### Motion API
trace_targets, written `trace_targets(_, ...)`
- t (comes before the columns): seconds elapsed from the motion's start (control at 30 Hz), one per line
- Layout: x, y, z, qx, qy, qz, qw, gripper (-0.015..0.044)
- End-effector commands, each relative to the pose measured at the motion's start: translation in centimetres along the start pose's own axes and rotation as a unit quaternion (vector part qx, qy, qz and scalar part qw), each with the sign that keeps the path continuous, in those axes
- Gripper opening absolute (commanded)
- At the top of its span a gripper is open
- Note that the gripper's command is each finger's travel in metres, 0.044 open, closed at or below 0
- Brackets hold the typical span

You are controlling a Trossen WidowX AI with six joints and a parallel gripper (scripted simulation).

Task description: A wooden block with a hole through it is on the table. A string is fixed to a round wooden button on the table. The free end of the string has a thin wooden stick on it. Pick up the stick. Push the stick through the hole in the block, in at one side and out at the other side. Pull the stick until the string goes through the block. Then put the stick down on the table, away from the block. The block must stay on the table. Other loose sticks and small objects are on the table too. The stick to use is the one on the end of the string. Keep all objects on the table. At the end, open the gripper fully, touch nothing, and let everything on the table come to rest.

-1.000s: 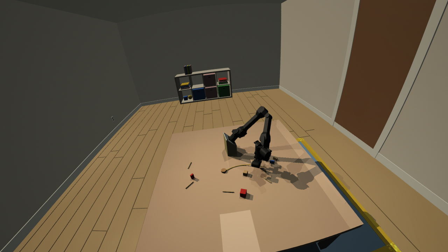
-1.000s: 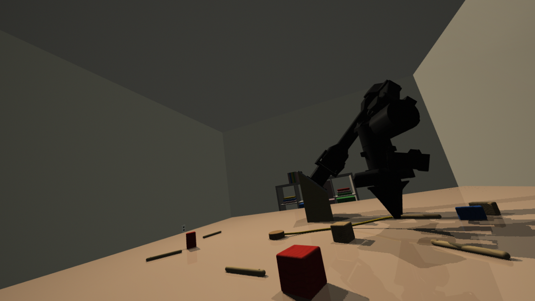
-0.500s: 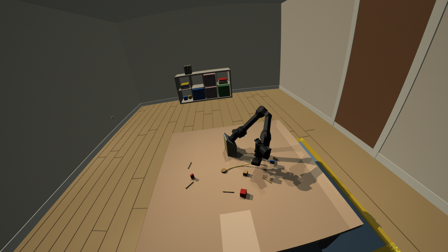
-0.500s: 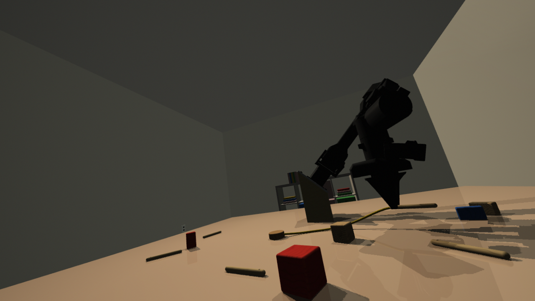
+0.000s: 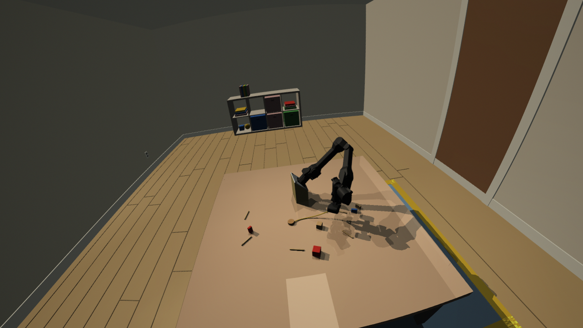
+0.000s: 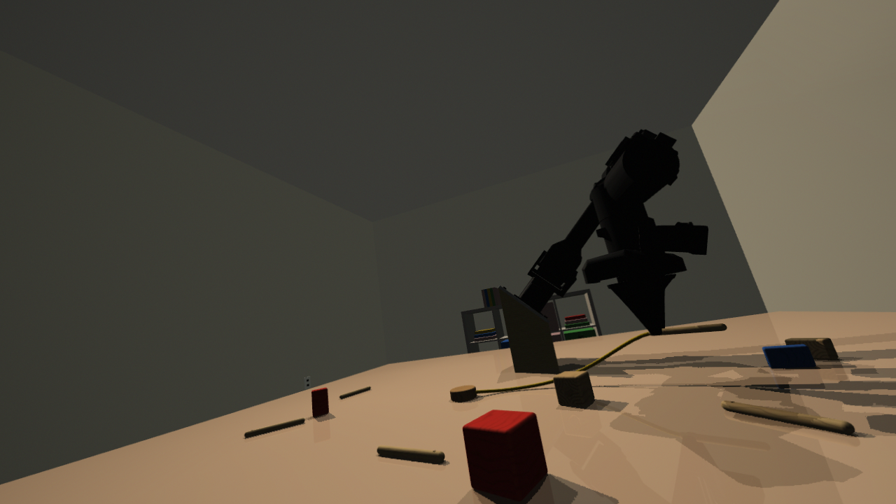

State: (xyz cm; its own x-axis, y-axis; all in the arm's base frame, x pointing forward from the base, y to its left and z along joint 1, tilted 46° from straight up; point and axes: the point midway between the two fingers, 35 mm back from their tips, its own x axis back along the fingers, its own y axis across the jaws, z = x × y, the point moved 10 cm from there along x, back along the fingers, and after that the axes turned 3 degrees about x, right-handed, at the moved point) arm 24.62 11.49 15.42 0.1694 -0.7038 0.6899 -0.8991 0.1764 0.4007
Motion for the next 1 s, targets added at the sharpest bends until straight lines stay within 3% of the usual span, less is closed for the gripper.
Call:
trace_targets(0.0,0.0,0.0,0.0,0.0,0.0,0.0,1.0,0.0)
trace_targets(0.23,0.0,-0.1,0.0,-0.01,0.001,0.0,1.0,0.0)
trace_targets(0.97,0.0,-2.6,1.4,-0.342,0.022,-0.005,0.939,0.0)
